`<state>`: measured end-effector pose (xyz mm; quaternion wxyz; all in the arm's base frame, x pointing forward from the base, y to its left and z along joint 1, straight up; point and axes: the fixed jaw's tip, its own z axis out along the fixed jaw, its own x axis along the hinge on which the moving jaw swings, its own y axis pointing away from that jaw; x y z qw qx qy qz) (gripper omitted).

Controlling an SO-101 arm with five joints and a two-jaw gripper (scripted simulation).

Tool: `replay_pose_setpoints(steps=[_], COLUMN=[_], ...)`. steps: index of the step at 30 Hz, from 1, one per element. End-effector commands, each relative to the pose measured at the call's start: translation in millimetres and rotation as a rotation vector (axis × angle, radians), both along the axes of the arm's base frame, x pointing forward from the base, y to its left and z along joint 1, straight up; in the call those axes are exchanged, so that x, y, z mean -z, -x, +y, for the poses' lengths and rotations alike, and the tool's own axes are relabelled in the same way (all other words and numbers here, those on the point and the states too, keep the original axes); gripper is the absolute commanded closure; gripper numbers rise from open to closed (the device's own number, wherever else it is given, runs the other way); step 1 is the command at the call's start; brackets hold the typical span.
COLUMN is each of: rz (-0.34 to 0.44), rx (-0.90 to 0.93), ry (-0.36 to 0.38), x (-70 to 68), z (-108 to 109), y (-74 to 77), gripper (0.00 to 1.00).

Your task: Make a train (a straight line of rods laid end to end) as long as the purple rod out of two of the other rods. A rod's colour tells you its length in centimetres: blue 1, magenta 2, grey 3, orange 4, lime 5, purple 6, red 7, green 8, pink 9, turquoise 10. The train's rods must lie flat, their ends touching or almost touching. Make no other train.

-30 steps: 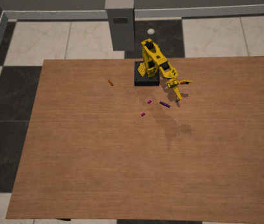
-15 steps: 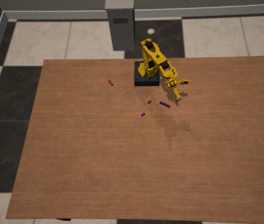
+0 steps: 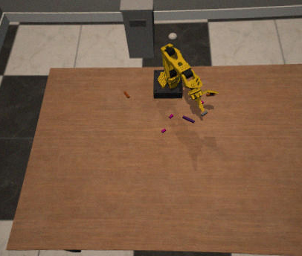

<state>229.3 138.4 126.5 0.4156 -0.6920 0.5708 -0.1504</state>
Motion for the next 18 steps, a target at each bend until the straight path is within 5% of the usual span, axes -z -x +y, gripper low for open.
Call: replay_pose_setpoints(steps=[1, 18], rz=[0.024, 0.065], rx=[-0.014, -0.048], ry=[0.033, 0.101], x=[4.8, 11.3], z=[-3.7, -9.7], y=[6.1, 15.4], gripper=[0.00, 0.00])
